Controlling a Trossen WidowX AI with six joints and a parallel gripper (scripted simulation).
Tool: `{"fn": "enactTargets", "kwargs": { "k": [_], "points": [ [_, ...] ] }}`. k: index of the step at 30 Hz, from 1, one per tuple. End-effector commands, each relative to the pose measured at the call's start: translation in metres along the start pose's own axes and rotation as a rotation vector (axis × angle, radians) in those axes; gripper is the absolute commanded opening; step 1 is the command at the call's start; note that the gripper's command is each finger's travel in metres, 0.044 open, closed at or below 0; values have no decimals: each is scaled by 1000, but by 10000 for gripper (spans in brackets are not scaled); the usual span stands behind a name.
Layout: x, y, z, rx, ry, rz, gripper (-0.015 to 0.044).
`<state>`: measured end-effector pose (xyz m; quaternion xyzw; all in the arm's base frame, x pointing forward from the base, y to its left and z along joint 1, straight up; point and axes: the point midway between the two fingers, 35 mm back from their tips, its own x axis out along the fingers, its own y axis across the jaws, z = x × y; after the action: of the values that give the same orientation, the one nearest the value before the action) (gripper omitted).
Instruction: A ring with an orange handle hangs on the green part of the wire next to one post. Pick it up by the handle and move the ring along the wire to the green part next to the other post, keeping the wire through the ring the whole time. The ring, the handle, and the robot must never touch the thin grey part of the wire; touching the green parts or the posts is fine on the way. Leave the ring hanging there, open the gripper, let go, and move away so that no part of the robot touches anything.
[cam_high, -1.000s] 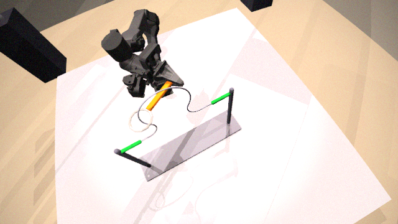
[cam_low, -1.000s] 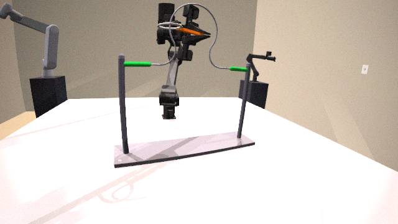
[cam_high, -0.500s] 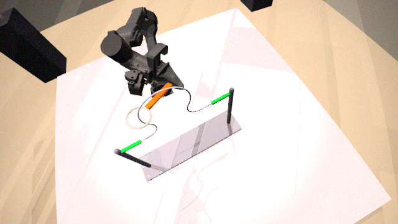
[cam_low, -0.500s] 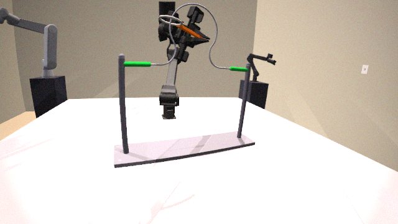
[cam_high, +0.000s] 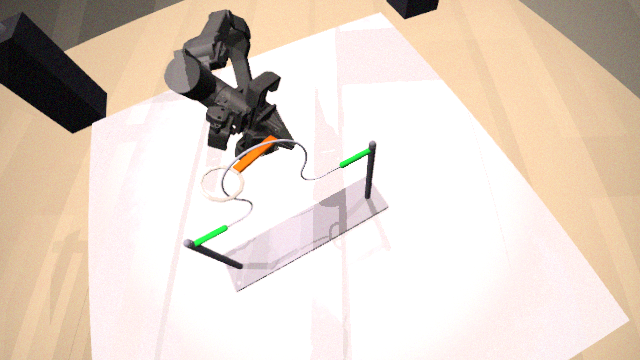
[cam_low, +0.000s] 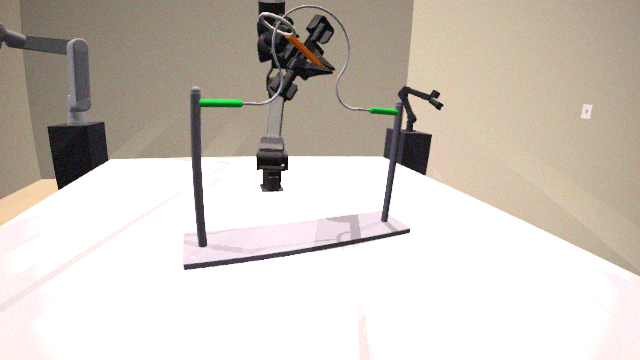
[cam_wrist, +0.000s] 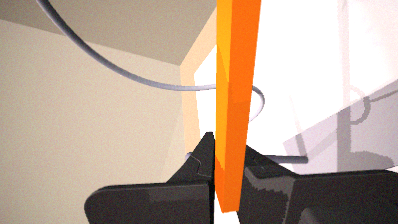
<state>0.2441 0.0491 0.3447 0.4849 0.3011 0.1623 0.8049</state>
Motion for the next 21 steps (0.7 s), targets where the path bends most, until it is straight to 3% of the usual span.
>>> {"fn": "enactTargets", "kwargs": {
  "k": [1, 21],
  "points": [
    [2, -3, 1, -52, -2, -40, -150],
    [2, -18, 4, -290, -35, -208, -150]
  ]
}}
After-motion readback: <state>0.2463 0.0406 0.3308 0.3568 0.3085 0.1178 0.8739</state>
